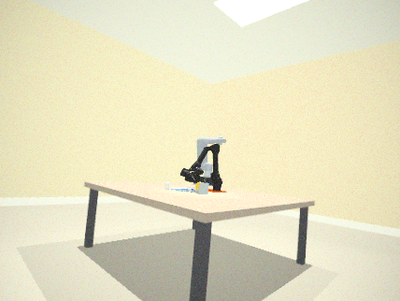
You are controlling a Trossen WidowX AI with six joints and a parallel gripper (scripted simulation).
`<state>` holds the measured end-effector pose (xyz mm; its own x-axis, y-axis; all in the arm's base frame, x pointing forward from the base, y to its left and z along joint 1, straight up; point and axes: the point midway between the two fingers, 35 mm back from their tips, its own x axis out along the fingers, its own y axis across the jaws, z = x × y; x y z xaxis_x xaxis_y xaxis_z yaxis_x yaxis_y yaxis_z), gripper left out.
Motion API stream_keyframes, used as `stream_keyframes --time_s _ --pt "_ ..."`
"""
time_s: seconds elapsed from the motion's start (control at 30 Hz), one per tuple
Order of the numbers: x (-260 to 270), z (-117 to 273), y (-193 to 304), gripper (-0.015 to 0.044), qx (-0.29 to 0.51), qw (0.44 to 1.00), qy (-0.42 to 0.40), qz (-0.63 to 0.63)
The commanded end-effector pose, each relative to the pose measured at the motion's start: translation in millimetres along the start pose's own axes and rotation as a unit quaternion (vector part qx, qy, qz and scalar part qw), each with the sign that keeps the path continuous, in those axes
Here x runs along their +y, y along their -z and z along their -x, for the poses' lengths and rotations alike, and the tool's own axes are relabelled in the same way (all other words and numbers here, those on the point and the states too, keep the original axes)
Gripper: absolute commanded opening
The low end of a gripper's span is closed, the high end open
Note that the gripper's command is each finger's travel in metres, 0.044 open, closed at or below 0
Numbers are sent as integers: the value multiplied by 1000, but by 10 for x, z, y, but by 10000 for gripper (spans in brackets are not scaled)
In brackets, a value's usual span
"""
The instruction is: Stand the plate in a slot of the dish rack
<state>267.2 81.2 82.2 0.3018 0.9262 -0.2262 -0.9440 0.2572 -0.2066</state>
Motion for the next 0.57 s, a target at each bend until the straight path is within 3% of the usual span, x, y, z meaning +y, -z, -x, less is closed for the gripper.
stream_keyframes --time_s 0.0,0.13,0.33,0.53 --pt "-128 101 -419 400 -10 1000 7 20" --pt "-148 224 -889 400 -22 999 13 35" --pt "-218 229 -903 400 -14 999 14 28" --pt "-331 306 -911 400 60 997 25 -40"
